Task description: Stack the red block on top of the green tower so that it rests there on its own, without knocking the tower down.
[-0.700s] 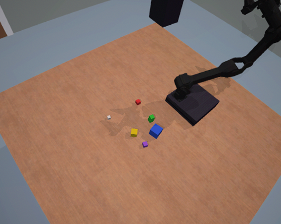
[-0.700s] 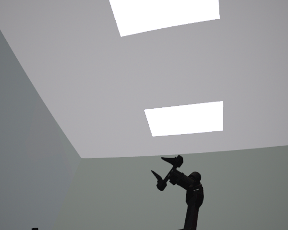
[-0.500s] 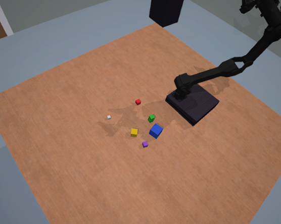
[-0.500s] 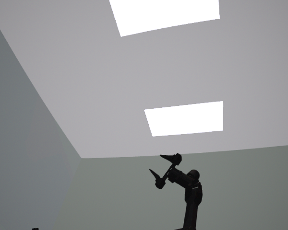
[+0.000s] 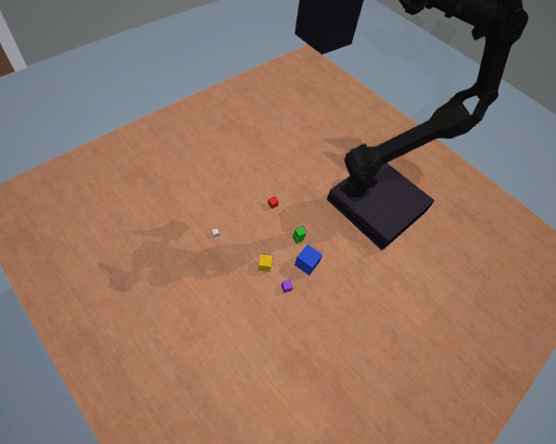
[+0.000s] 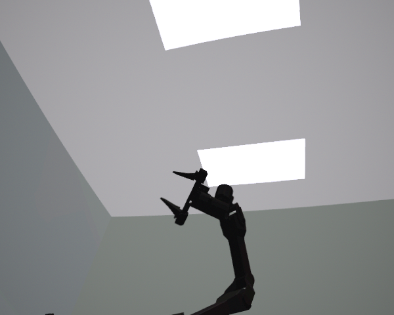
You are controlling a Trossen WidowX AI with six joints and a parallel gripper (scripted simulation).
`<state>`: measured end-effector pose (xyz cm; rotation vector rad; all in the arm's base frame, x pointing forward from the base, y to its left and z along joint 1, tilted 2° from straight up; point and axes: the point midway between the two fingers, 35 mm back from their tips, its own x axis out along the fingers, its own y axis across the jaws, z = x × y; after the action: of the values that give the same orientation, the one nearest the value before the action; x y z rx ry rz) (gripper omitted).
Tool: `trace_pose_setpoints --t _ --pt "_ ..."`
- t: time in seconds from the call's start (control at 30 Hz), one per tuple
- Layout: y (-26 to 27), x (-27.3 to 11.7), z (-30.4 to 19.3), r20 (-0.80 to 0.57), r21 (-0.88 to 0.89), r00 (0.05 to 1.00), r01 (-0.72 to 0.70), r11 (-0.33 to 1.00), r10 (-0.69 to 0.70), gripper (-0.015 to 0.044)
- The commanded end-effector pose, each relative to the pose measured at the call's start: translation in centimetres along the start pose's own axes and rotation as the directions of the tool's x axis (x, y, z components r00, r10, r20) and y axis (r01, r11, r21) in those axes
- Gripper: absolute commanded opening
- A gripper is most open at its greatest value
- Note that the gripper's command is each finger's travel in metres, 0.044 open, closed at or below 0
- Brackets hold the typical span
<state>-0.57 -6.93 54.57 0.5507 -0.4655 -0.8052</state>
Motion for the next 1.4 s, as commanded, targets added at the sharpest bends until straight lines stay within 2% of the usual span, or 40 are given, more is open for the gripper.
trace_pose_setpoints --t 0.0,0.3,0.6,0.9,1.2,1.37 --pt "0.4 3.9 -4.0 -0.126 -0.131 0.991 0.02 0.991 -0.037 0.044" --pt "-1.2 11.9 -15.8 -0.438 -0.442 0.88 -0.03 0.896 -0.187 0.044" --pt "-6.2 15.6 -28.3 -0.671 -0.636 0.638 -0.232 0.736 -0.378 0.044" --pt "-13.2 14.0 -39.2 -0.789 -0.607 0.292 -0.504 0.614 -0.54 0.044" --pt "-19.5 7.5 -47.4 -0.775 -0.382 -0.101 -0.712 0.59 -0.624 0.044" --pt "-20.3 7.4 -47.7 -0.768 -0.361 -0.129 -0.722 0.591 -0.628 0.044"
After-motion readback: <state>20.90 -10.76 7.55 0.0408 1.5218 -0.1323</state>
